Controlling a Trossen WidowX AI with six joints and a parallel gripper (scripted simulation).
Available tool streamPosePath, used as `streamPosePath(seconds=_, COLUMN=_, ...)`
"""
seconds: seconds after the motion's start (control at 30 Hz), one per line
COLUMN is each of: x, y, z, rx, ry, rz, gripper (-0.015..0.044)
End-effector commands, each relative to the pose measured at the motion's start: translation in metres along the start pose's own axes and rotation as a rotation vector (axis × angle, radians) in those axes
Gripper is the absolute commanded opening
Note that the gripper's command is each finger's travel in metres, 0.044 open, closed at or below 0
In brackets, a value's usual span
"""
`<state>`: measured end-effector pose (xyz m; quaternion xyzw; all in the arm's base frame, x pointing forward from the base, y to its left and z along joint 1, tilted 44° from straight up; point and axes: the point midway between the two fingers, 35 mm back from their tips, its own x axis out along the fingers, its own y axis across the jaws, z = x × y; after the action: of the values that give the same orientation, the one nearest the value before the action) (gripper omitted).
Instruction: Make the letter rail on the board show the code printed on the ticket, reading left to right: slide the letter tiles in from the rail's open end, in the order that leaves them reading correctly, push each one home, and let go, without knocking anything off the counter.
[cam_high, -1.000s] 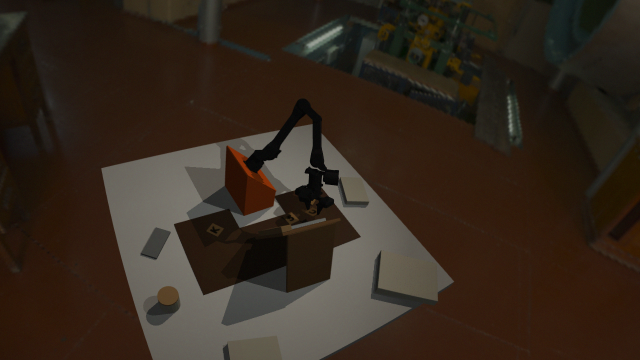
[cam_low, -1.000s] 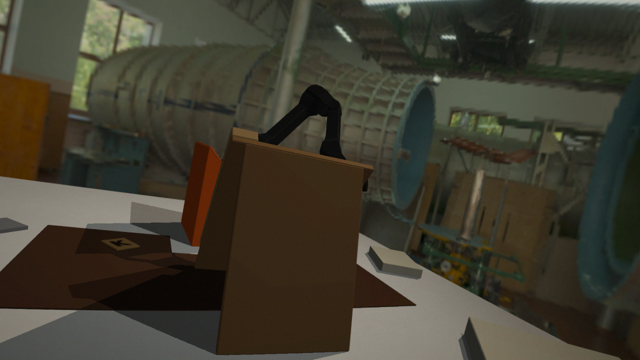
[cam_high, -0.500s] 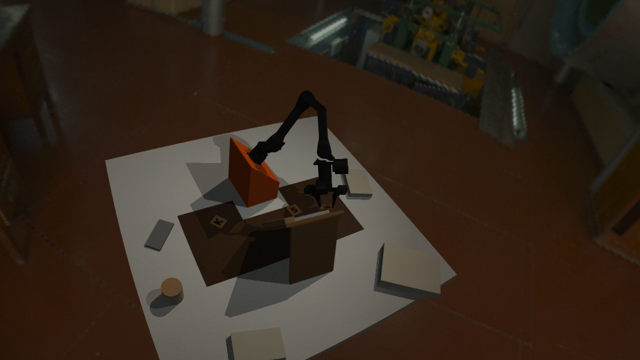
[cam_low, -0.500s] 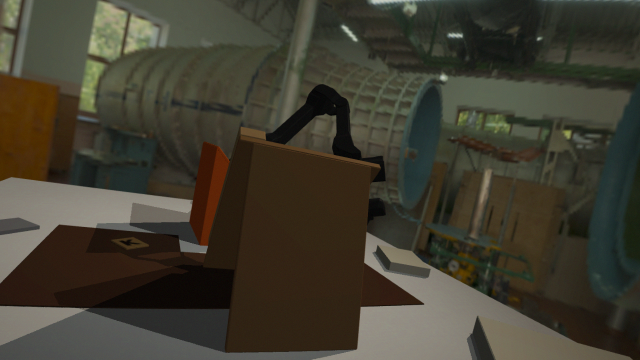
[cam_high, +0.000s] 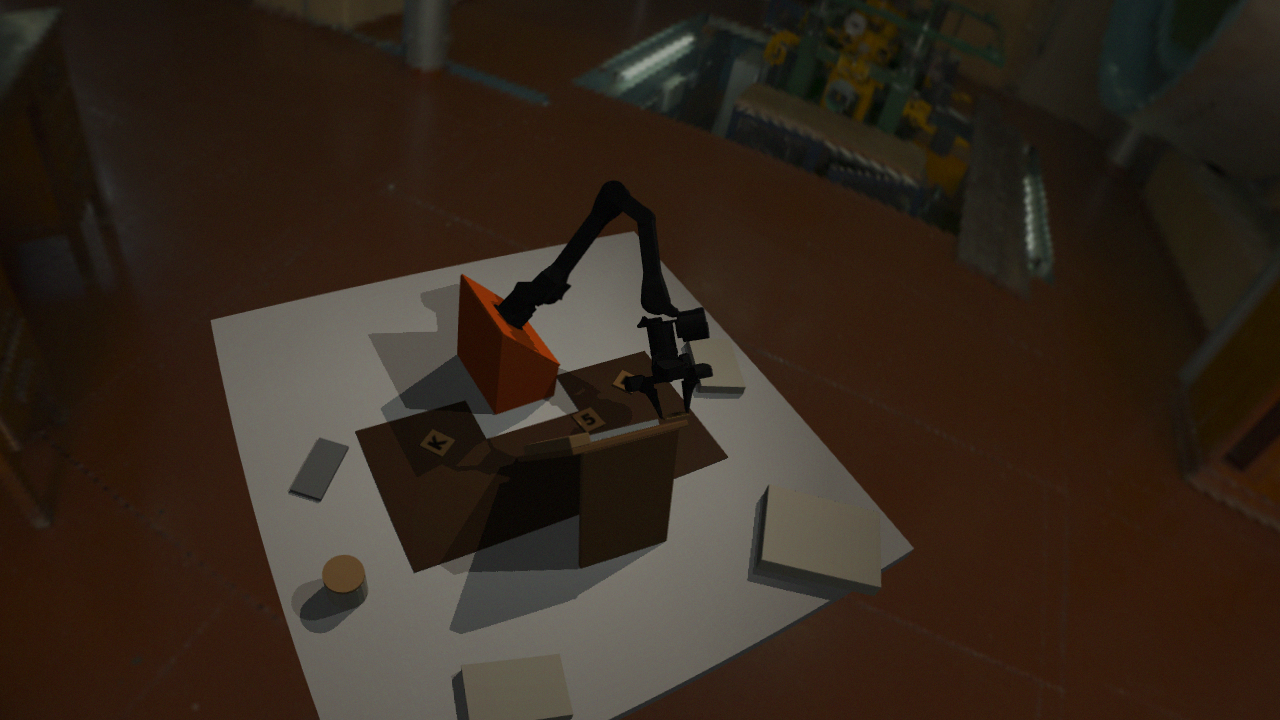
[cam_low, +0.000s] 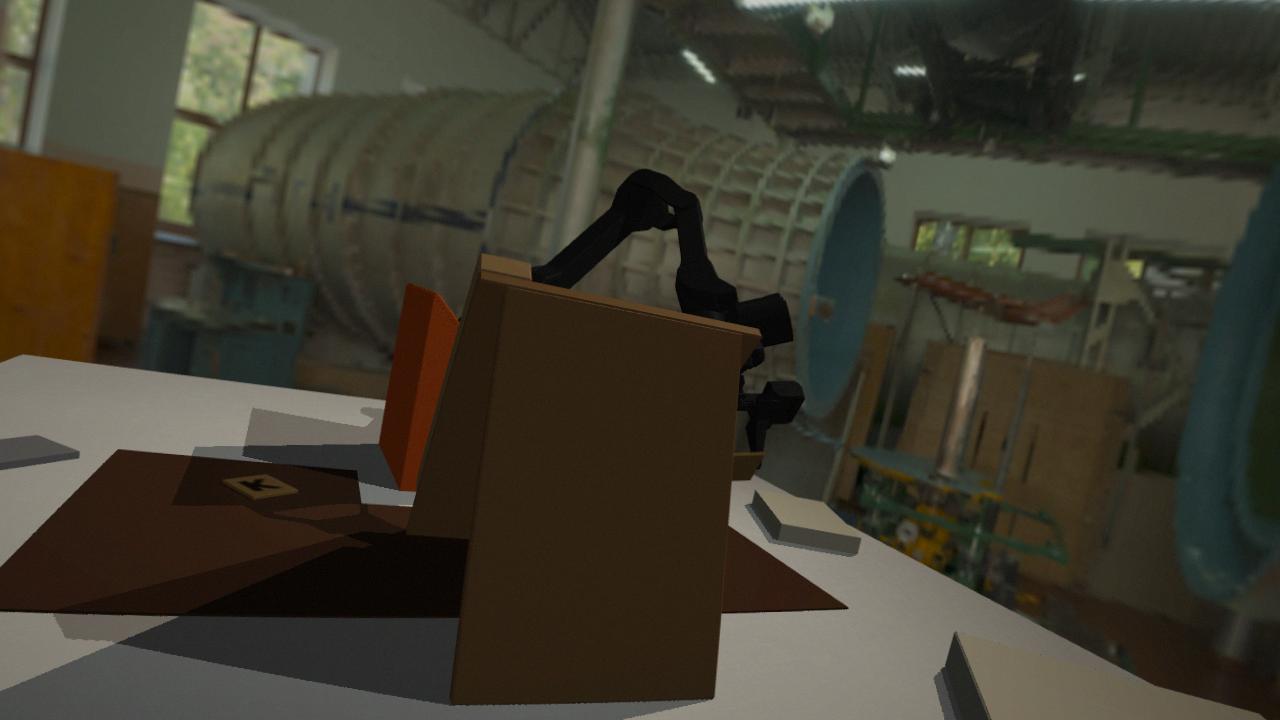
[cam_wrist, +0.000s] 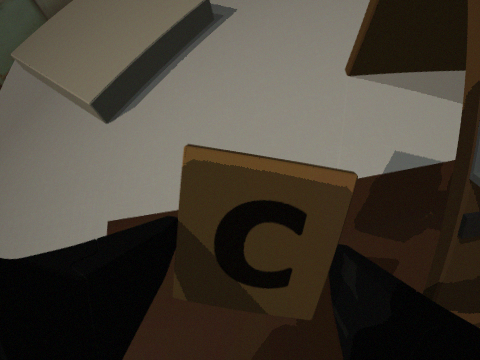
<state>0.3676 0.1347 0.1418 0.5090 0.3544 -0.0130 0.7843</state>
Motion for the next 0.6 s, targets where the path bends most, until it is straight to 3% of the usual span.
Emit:
streamPosePath(seconds=0.0, x=-0.002, y=0.011, z=0.016, rx=-0.129, ry=-0.072, rz=0.017, gripper=0.0)
streamPosePath(seconds=0.2, x=-0.005, y=0.021, z=0.035, rx=-0.278, ry=-0.156, rz=0.023, gripper=0.0)
streamPosePath(seconds=0.57, x=-0.005, y=0.022, z=0.036, rx=-0.283, ry=-0.159, rz=0.023, gripper=0.0)
